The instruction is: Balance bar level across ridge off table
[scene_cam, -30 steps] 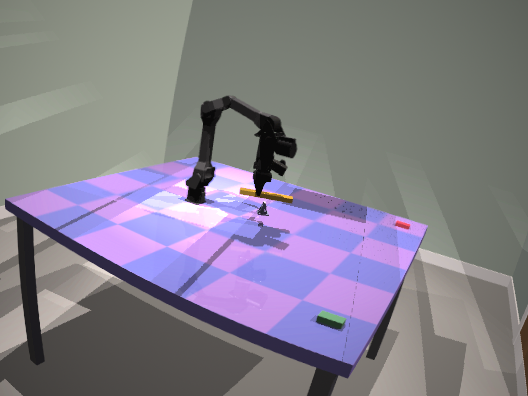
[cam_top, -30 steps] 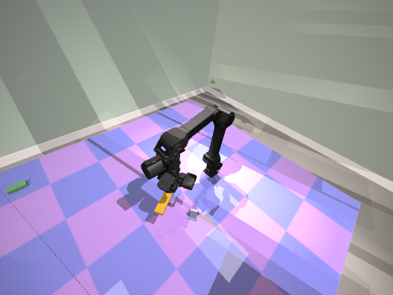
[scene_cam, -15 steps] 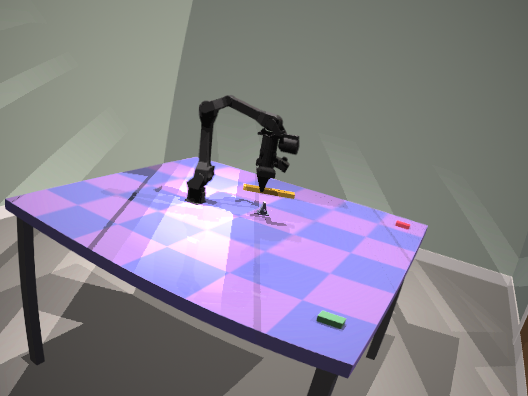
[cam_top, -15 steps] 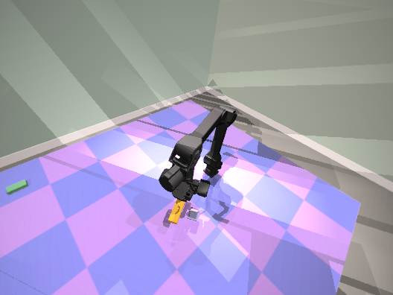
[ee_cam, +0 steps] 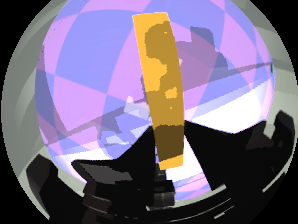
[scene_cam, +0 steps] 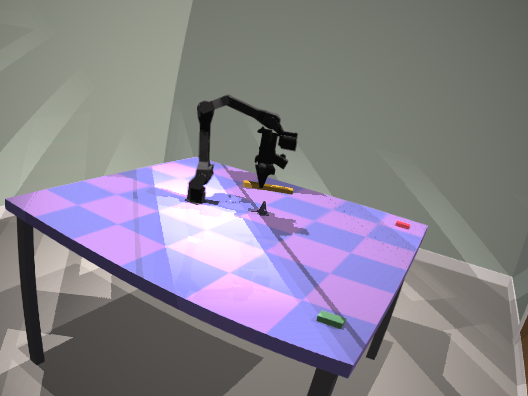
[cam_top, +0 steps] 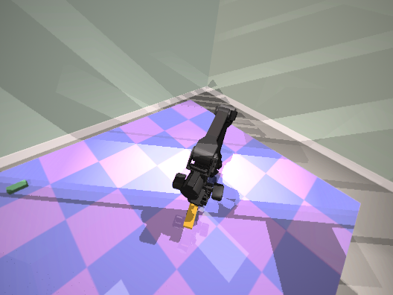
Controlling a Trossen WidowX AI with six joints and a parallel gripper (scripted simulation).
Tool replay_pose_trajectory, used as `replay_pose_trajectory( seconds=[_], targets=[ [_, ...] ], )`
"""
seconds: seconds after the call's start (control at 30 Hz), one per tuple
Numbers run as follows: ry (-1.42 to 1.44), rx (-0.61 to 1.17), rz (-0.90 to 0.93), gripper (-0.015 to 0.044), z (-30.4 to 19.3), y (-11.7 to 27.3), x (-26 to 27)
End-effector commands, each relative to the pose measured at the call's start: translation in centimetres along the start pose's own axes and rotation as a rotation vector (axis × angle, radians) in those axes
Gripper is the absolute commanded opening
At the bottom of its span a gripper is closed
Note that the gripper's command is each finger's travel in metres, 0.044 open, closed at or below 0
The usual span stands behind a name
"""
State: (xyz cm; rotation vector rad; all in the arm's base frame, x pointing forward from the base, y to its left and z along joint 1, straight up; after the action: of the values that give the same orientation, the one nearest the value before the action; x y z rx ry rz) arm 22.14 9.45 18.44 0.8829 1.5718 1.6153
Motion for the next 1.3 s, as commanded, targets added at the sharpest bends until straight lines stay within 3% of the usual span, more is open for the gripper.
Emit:
replay_pose_trajectory(
  seconds=[0.0,0.87,1.27],
  targets=[
    [-0.004,0.004,-0.001,0.0000,-0.2,-0.2,0.5],
    [-0.003,0.004,-0.001,0.0000,-0.2,-4.3,0.5],
    [-0.003,0.004,-0.001,0.0000,-0.2,-4.3,0.5]
  ],
)
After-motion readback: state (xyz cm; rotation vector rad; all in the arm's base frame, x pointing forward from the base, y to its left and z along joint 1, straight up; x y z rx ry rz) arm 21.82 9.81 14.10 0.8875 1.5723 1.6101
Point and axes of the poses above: the point midway between the two fingers, 35 mm back from their tips, its own y axis back along the fingers, its own x axis across the jaws, z = x × y, the point moved 4 cm from there along y, back along the fingers
